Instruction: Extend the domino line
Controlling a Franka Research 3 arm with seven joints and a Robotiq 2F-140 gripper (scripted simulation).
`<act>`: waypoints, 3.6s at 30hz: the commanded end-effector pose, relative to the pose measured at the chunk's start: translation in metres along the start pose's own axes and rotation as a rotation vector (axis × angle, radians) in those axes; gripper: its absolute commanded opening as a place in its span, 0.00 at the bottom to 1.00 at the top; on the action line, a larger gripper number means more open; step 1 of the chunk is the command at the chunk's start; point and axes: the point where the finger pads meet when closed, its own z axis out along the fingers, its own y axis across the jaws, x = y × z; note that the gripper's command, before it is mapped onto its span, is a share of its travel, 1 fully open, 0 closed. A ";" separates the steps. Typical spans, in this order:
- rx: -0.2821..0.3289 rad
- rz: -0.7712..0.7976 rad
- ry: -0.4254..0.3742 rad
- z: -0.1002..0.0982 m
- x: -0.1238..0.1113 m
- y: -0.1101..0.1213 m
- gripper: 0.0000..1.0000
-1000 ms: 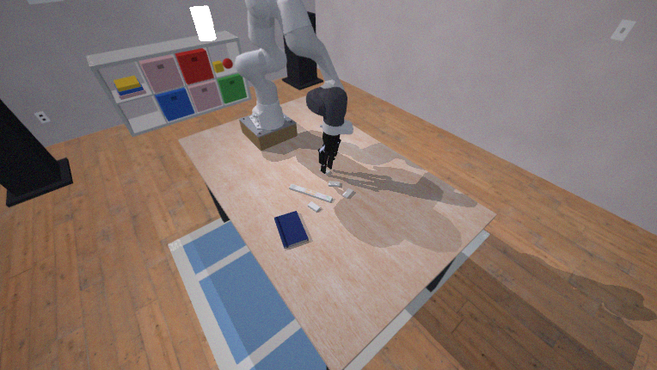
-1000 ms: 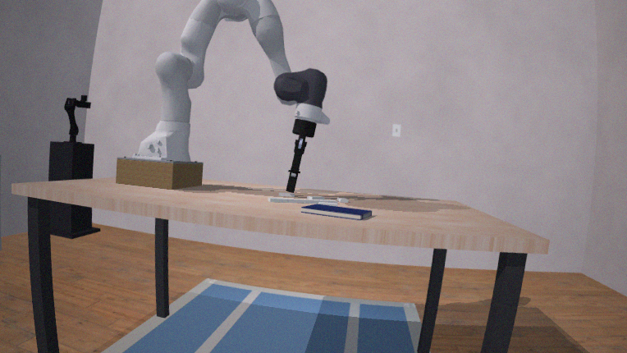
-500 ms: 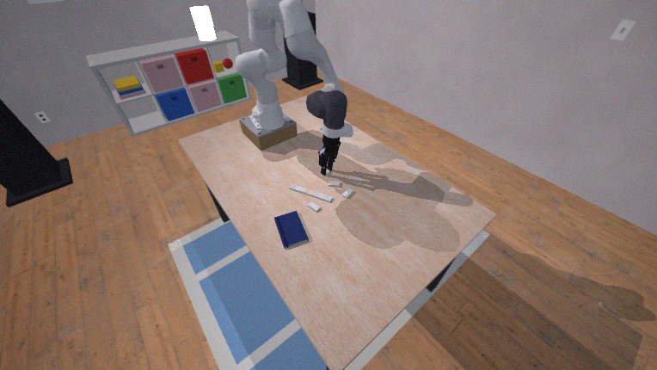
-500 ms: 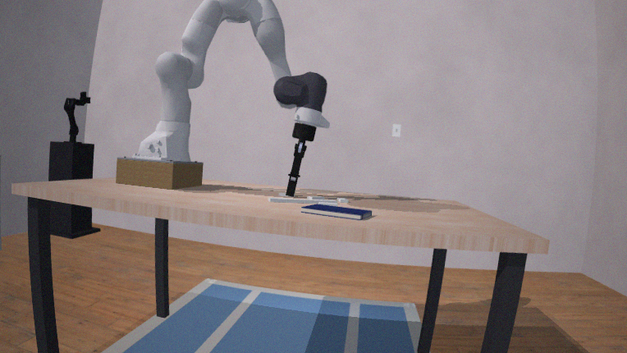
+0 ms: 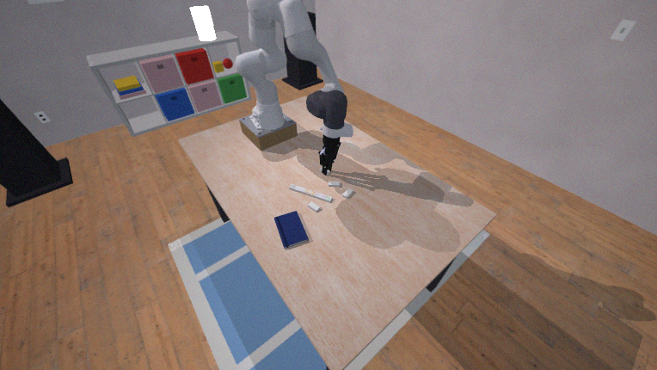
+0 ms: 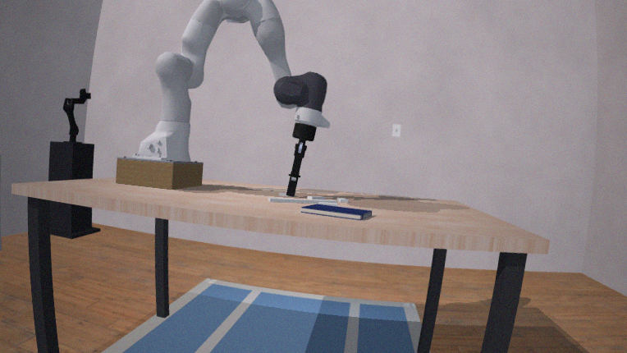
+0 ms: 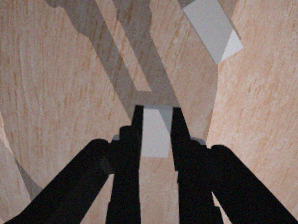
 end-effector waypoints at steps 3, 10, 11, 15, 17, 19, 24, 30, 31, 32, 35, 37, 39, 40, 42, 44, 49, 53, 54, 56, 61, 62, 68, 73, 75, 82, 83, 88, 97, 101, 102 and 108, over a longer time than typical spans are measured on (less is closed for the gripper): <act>-0.002 0.002 0.003 0.000 0.001 0.001 0.22; -0.002 0.002 0.003 0.000 0.001 0.001 0.22; -0.002 0.002 0.003 0.000 0.001 0.001 0.22; -0.002 0.002 0.003 0.000 0.001 0.001 0.22; -0.002 0.002 0.003 0.000 0.001 0.001 0.22; -0.002 0.002 0.003 0.000 0.001 0.001 0.22; -0.002 0.002 0.003 0.000 0.001 0.001 0.22; -0.002 0.002 0.003 0.000 0.001 0.001 0.22; -0.002 0.002 0.003 0.000 0.001 0.001 0.22; -0.002 0.002 0.003 0.000 0.001 0.001 0.22; -0.002 0.002 0.003 0.000 0.001 0.001 0.22; -0.002 0.002 0.003 -0.002 0.001 0.001 0.22; -0.002 0.002 0.003 -0.006 0.001 0.001 0.22; -0.002 0.002 0.003 -0.008 0.000 0.001 0.22; -0.002 0.002 0.003 -0.014 -0.001 0.001 0.22; -0.002 0.002 0.003 -0.023 -0.002 0.000 0.22; -0.002 0.002 0.003 -0.038 -0.004 0.000 0.22; -0.002 0.002 0.003 -0.062 -0.007 0.000 0.22; -0.002 0.002 0.003 -0.068 -0.008 0.000 0.22; -0.002 0.002 0.003 -0.080 -0.010 0.000 0.22; -0.002 0.002 0.003 -0.105 -0.014 0.000 0.22; -0.002 0.002 0.003 -0.105 -0.014 0.000 0.22; -0.002 0.002 0.003 -0.117 -0.015 0.000 0.22; -0.002 0.002 0.003 -0.119 -0.016 0.000 0.22; -0.002 0.002 0.003 -0.119 -0.016 0.000 0.22; -0.002 0.002 0.003 -0.119 -0.016 0.000 0.22; -0.002 0.002 0.003 -0.119 -0.016 0.000 0.22; -0.009 0.011 0.015 -0.119 -0.016 0.000 0.22; -0.064 0.097 0.147 -0.118 -0.017 -0.005 0.22; -0.139 0.193 0.277 -0.117 -0.021 -0.005 0.22; -0.157 0.217 0.311 -0.117 -0.022 -0.006 0.22; -0.218 0.255 0.414 -0.114 -0.027 -0.009 0.22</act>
